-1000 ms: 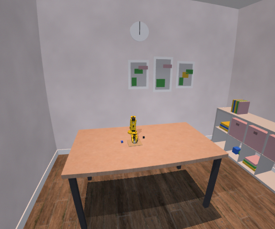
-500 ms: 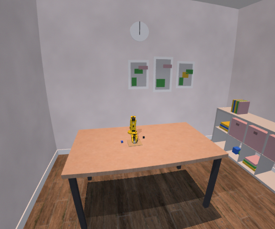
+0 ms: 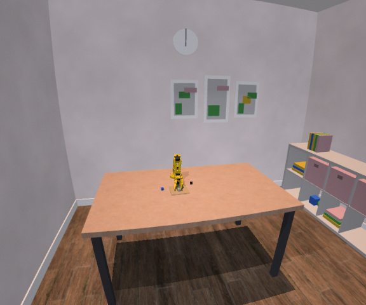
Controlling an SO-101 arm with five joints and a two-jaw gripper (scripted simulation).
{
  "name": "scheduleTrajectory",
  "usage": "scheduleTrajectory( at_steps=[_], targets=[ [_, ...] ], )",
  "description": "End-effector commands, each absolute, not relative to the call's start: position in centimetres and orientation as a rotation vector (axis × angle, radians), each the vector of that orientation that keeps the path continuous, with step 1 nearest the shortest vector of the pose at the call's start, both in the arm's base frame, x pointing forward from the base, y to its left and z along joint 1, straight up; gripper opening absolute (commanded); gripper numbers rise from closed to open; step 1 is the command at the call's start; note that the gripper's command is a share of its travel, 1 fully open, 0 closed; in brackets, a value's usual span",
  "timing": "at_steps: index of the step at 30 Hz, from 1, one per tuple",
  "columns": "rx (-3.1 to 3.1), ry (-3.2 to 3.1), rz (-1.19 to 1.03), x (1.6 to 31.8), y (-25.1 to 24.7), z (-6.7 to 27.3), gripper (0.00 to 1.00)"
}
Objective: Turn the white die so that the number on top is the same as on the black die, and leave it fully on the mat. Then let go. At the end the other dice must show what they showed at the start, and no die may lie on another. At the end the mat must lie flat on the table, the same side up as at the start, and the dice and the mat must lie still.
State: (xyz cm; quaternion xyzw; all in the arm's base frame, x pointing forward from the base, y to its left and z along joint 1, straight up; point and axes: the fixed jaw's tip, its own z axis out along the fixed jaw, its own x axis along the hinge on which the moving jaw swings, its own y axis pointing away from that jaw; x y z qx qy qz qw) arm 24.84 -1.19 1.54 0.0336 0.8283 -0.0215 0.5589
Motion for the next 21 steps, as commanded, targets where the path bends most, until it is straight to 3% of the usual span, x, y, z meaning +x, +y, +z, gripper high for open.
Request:
scheduleTrajectory(
  at_steps=[1,21],
  targets=[
    [0.072,1.904,-0.051,25.4,-1.1,2.5,0.28],
    [0.072,1.904,-0.051,25.7,-1.2,3.9,0.29]
  ],
)
